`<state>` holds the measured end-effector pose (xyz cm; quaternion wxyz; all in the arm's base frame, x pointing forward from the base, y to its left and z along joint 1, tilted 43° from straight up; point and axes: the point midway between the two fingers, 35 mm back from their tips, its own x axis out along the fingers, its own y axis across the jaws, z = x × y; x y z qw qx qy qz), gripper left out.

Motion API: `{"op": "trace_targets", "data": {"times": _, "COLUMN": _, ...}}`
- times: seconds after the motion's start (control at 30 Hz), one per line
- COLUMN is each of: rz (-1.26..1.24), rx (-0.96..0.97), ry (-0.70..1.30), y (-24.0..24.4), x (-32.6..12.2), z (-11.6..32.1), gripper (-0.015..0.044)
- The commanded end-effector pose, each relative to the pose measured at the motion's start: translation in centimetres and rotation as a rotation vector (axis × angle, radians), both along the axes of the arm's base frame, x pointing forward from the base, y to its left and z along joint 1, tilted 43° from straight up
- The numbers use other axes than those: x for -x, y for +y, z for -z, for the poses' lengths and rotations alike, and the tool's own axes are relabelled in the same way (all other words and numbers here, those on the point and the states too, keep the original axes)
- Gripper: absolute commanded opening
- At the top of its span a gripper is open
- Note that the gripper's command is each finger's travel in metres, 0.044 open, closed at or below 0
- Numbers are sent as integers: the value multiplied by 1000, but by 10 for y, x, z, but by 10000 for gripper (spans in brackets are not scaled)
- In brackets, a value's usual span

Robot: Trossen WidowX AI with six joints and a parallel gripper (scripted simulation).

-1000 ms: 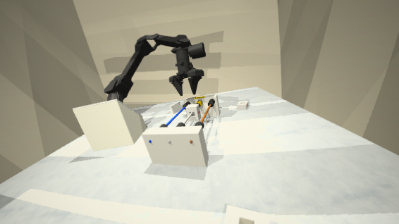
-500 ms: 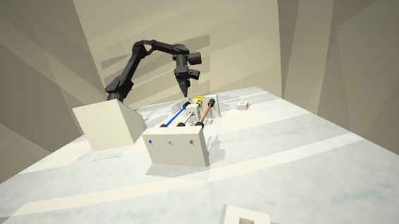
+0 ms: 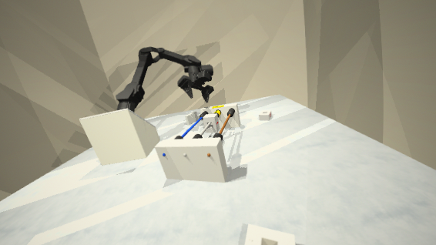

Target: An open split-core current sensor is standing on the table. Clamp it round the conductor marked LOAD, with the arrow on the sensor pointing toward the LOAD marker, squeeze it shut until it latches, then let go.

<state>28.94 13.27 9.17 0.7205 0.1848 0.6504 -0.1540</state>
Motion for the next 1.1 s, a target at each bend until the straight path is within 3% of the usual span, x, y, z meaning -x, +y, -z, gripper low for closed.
{"op": "trace_targets", "data": {"times": 0.0, "rz": 674, "rx": -40, "ry": -238, "y": 13, "x": 18, "z": -29, "gripper": 440}}
{"op": "trace_targets", "data": {"times": 0.87, "rz": 620, "rx": -32, "ry": -213, "y": 13, "x": 17, "z": -28, "gripper": 440}}
{"op": "trace_targets", "data": {"times": 1.03, "rz": 339, "rx": 8, "ry": -107, "y": 7, "x": 9, "z": -14, "gripper": 440}}
{"op": "trace_targets", "data": {"times": 1.07, "rz": 473, "rx": -12, "ry": -166, "y": 13, "x": 14, "z": -22, "gripper": 440}}
